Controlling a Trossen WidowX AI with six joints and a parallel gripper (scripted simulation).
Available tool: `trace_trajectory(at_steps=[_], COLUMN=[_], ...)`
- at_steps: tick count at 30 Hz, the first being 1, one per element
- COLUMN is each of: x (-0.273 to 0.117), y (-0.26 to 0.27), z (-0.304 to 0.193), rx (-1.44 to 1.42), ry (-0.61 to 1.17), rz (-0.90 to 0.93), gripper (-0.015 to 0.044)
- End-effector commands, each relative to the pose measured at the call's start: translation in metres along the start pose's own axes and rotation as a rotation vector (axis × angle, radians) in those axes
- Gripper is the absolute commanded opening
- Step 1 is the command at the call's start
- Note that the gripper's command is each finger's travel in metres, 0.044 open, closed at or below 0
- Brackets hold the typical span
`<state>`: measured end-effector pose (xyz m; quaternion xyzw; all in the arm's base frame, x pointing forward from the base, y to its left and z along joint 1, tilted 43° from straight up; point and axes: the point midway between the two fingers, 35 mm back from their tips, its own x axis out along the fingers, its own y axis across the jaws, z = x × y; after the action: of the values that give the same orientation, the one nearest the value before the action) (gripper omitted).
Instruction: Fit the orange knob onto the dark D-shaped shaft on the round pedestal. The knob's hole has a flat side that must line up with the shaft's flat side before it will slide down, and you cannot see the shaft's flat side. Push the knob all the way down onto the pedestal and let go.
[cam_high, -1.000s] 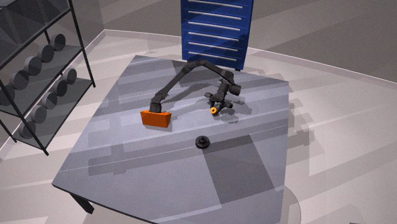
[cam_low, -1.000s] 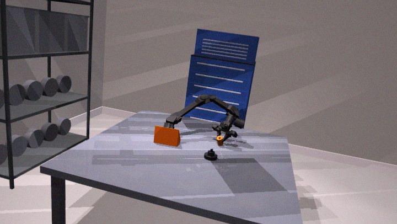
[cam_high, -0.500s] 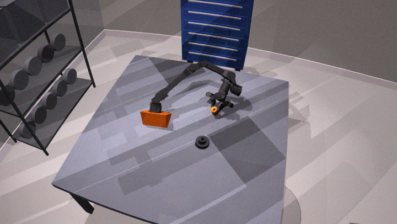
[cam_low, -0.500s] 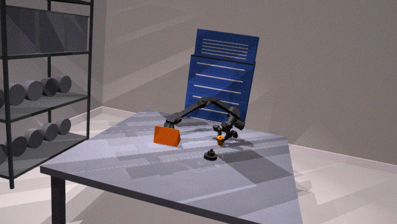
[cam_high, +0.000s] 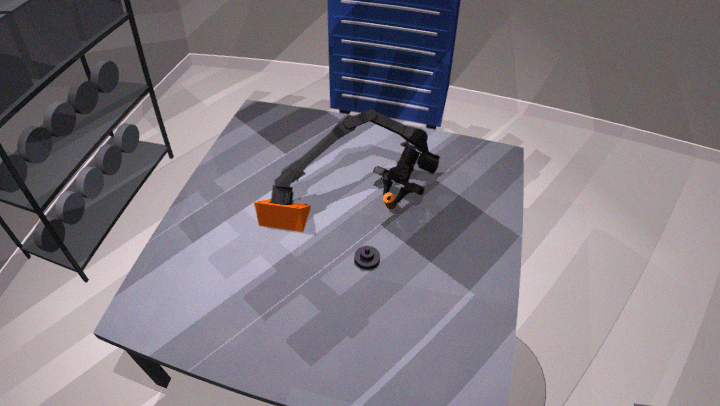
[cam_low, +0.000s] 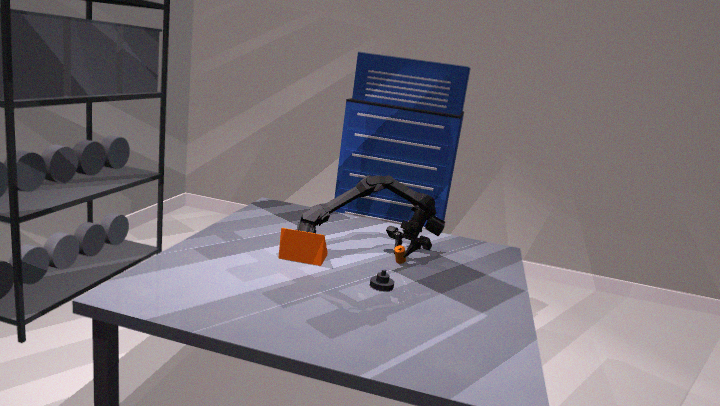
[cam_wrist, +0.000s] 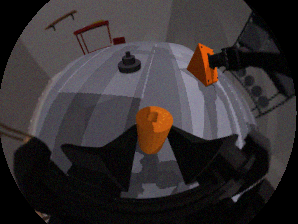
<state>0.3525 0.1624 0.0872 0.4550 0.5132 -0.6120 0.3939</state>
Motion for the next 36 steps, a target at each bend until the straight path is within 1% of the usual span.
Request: trace_trajectory(at_steps=[1, 8, 11, 35, 36], x=[-0.0023, -0.0034, -0.0014, -0.0014, -0.0014], y=[0.0007, 0.0006, 0.0002, 0.0002, 0.0002], z=[-0.0024, -0.0038, -0.0014, -0.0014, -0.0014], rx=[0.002, 0.002, 0.001, 0.001, 0.001], ry=[0.004, 0.007, 0.003, 0.003, 0.003], rz=[0.009, 0.013, 0.005, 0.005, 0.005], gripper=[0.0179, 0.0179, 0.0258, 0.026, 0.0286])
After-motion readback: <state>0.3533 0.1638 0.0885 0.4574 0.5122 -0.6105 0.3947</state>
